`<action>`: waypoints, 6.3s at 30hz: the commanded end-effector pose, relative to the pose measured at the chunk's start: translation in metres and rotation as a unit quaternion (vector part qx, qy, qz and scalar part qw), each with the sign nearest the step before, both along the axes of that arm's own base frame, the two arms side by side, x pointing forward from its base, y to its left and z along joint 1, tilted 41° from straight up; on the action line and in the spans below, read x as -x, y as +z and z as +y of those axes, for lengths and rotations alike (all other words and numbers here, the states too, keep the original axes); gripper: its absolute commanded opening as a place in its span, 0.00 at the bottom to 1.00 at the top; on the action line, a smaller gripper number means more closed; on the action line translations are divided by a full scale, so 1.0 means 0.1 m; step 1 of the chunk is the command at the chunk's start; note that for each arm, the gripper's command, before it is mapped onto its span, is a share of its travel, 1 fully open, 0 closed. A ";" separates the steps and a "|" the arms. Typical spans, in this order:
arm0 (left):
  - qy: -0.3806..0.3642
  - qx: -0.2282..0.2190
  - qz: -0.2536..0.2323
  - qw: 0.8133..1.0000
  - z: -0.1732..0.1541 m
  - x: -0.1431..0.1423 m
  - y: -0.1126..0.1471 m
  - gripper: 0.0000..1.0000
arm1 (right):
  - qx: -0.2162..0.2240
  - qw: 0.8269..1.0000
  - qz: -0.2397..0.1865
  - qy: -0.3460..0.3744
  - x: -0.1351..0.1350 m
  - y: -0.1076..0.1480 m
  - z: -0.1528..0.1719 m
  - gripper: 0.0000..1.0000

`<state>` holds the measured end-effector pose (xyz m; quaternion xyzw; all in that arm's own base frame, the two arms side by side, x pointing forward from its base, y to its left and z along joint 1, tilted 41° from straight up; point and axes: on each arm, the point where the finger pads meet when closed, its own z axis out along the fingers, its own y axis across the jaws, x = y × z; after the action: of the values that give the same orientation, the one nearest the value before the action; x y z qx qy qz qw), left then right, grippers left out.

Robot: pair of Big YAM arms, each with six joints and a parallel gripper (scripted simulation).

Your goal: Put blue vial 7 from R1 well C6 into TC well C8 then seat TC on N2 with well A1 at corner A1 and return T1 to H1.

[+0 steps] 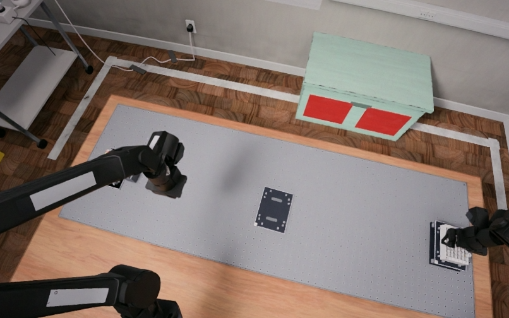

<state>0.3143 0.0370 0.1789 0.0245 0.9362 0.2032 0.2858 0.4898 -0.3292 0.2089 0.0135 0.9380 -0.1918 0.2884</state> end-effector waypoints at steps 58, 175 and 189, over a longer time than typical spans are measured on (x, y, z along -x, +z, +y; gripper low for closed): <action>0.005 0.002 -0.011 1.000 0.00 -0.04 0.10 0.24 | 0.008 1.000 -0.017 -0.006 0.03 0.28 -0.01 1.00; 0.005 0.002 -0.011 1.000 0.00 -0.04 0.10 0.24 | 0.009 1.000 -0.003 0.012 1.24 0.02 1.83 1.00; 0.005 0.002 -0.011 1.000 0.00 -0.04 0.10 0.24 | 0.009 1.000 -0.003 0.012 1.48 -0.09 2.23 1.00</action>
<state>0.3143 0.0370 0.1789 0.0245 0.9362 0.2032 0.2858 0.3500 -0.1178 0.1989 -0.0115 0.9355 -0.2033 0.2886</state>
